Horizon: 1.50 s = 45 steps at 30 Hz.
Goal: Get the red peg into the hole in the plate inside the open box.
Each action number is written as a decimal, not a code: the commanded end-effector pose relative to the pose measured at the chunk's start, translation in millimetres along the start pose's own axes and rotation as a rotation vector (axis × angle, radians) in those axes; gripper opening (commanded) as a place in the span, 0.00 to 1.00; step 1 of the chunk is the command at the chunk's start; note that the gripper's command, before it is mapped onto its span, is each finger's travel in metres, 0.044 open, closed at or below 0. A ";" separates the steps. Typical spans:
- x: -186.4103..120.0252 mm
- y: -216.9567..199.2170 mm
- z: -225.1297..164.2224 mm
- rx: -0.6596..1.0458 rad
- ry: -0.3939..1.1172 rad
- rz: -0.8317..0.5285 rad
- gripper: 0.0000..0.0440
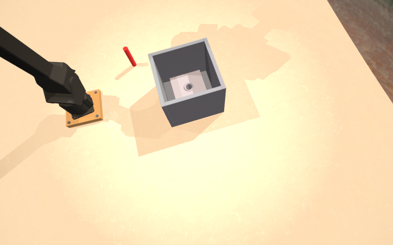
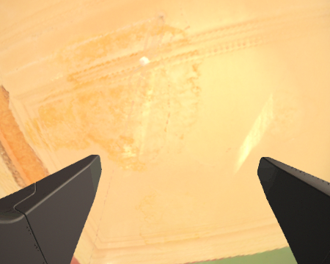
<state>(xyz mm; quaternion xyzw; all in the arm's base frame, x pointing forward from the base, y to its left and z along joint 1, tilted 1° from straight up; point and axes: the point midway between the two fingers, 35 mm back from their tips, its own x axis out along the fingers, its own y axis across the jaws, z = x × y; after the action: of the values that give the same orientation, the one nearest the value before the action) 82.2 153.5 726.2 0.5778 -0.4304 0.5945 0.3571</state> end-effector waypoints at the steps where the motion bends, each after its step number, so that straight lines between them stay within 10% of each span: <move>1: -1.8 -8.1 -2.3 -0.008 0.013 -0.030 0.96; 19: -71.8 -150.1 -2.8 -0.131 0.306 -0.570 1.00; 45: -238.0 -236.8 121.6 -0.412 0.487 -1.374 1.00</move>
<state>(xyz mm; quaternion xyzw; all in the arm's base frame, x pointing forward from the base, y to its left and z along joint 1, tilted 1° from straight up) 360.1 153.6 524.6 0.4975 -0.0065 0.2754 0.8226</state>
